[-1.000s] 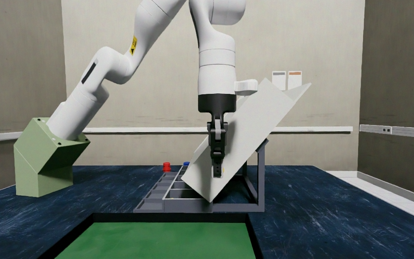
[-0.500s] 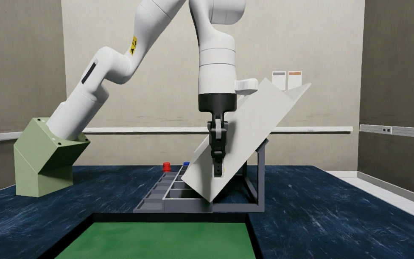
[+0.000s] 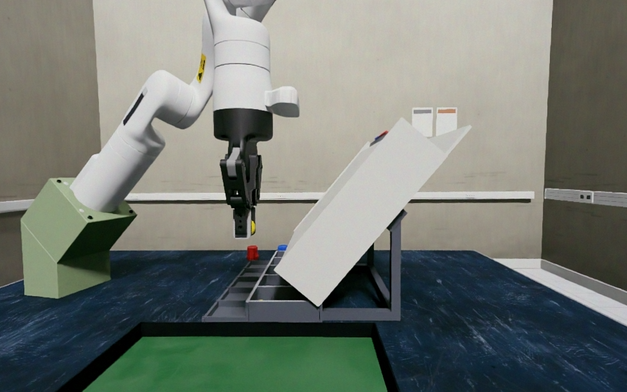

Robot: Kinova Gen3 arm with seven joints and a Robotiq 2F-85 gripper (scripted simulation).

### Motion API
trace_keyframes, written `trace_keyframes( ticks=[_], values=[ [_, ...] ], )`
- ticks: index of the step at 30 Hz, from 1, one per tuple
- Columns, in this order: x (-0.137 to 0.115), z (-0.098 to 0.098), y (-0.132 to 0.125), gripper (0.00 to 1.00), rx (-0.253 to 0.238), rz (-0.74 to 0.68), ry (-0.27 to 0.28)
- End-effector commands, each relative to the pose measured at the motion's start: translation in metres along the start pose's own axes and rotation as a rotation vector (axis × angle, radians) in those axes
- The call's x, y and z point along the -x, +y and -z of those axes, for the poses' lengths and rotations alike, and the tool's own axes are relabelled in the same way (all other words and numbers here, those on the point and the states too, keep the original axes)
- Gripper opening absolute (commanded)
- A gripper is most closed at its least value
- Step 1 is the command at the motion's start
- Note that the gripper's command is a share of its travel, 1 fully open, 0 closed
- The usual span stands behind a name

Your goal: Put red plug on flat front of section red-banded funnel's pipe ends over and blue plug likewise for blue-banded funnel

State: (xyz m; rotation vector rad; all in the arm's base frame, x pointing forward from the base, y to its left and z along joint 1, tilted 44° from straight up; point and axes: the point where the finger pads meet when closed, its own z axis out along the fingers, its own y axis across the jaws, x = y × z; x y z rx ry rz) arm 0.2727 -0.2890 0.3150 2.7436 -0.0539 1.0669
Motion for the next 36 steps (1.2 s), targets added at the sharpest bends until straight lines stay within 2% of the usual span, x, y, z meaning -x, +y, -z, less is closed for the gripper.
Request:
trace_keyframes(
  ticks=[1,2,3,7,13,19,20,22,27,36],
  values=[
    [0.003,0.002,0.001,0.00,-0.003,0.002,0.012],
    [0.003,0.002,0.001,0.00,-0.003,0.002,0.012],
    [-0.012,0.027,-0.063,0.00,-0.001,0.001,0.001],
    [-0.015,0.032,-0.075,0.00,-0.001,0.001,0.001],
    [-0.027,0.055,-0.131,0.00,-0.001,0.001,0.001],
    [-0.028,0.056,-0.136,0.00,-0.001,0.001,0.001],
    [-0.038,0.073,-0.189,0.00,-0.025,0.017,0.036],
    [-0.040,0.077,-0.197,0.00,-0.025,0.017,0.036],
    [-0.050,0.097,-0.246,0.00,-0.025,0.017,0.036],
    [-0.051,0.100,-0.252,0.00,-0.025,0.017,0.036]
  ],
)
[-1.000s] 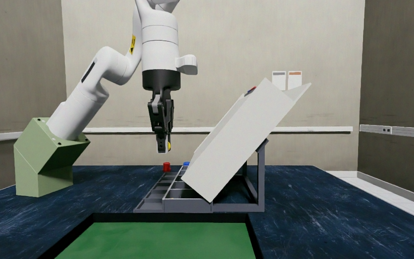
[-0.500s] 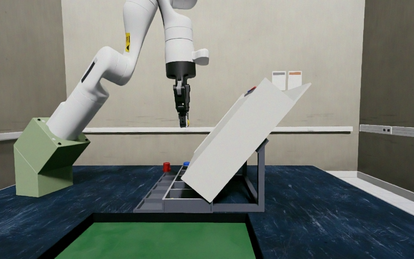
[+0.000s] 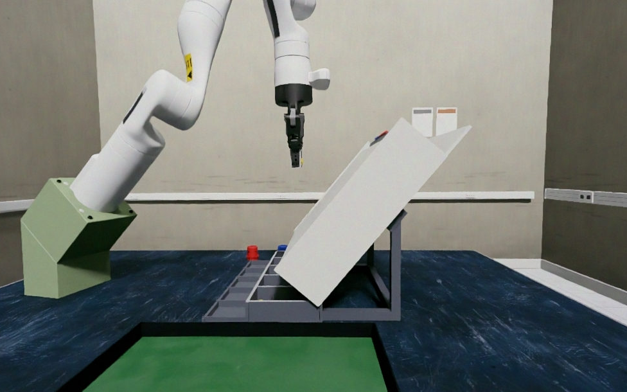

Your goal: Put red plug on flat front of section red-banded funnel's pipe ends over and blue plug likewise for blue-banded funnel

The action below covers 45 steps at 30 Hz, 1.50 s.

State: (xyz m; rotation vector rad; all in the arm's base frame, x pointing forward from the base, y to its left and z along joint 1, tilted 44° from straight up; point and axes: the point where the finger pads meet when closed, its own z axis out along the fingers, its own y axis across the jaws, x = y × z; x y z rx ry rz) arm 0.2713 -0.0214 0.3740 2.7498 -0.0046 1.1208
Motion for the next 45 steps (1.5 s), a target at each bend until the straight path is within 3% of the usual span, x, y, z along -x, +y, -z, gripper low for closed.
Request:
trace_keyframes(
  ticks=[1,4,9,17,18,23,34,35,39,44,45],
  values=[
    [-0.016,0.025,-0.064,0.00,-0.007,0.001,0.003],
    [-0.020,0.030,-0.075,0.00,-0.007,0.001,0.003],
    [-0.033,0.051,-0.130,0.00,-0.007,0.001,0.003],
    [-0.033,0.051,-0.130,0.00,-0.007,0.001,0.003],
    [-0.050,0.077,-0.192,0.00,0.033,-0.016,-0.031],
    [-0.055,0.084,-0.207,0.00,0.033,-0.016,-0.031],
    [-0.055,0.084,-0.207,0.00,0.033,-0.016,-0.031],
    [-0.124,0.082,-0.207,0.00,0.030,-0.014,-0.031],
    [-0.141,0.081,-0.206,0.00,0.030,-0.014,-0.031],
    [-0.201,0.080,-0.205,0.00,0.030,-0.014,-0.031],
    [-0.204,0.079,-0.205,0.00,0.030,-0.014,-0.031]
  ],
)
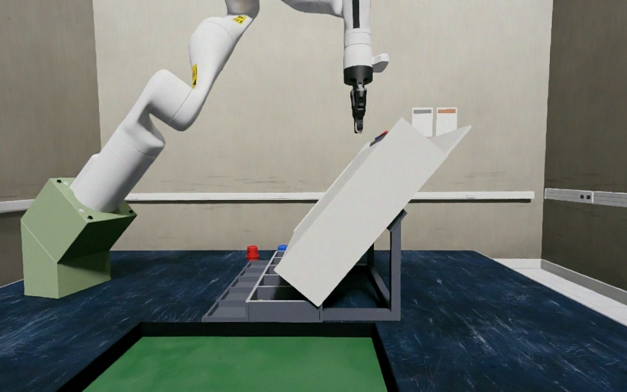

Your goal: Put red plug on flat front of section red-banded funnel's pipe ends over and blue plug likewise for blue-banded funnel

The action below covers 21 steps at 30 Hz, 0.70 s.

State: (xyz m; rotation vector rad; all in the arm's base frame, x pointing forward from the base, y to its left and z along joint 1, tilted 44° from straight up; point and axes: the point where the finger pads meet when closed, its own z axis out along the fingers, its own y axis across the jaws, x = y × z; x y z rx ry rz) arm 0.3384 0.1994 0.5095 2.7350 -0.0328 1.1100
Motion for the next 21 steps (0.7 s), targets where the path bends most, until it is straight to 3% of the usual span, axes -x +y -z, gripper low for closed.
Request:
trace_keyframes(
  ticks=[1,6,7,21],
  values=[
    [-0.048,-0.004,-0.005,0.00,0.007,-0.003,-0.027],
    [-0.048,-0.004,-0.005,0.00,0.007,-0.003,-0.027],
    [-0.067,-0.004,-0.005,0.00,0.000,0.002,0.001],
    [-0.067,-0.004,-0.005,0.00,0.000,0.002,0.001]
  ],
)
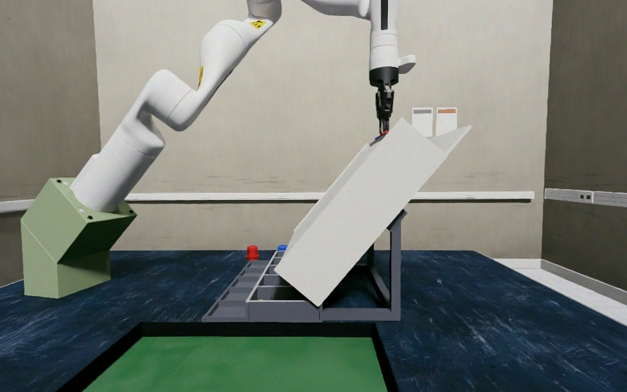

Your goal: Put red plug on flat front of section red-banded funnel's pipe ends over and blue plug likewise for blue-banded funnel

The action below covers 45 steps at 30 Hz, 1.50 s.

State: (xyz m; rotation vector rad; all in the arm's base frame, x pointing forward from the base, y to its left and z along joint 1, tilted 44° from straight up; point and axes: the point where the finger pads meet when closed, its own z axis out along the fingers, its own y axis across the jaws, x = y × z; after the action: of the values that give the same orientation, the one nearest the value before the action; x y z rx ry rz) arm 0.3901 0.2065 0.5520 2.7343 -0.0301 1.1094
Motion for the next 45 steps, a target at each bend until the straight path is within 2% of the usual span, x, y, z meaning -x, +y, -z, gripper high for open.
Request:
trace_keyframes(
  ticks=[1,2,3,19,20,45],
  values=[
    [0.000,0.000,0.000,0.00,0.000,0.000,0.001],
    [0.000,0.000,0.000,0.00,0.000,0.000,0.001],
    [0.000,-0.030,0.001,0.00,-0.001,0.000,0.001],
    [0.000,-0.030,0.001,0.00,-0.001,0.000,0.001],
    [0.000,-0.029,0.001,1.00,-0.001,0.001,0.001],
    [0.000,-0.029,0.001,1.00,-0.001,0.001,0.001]
  ],
)
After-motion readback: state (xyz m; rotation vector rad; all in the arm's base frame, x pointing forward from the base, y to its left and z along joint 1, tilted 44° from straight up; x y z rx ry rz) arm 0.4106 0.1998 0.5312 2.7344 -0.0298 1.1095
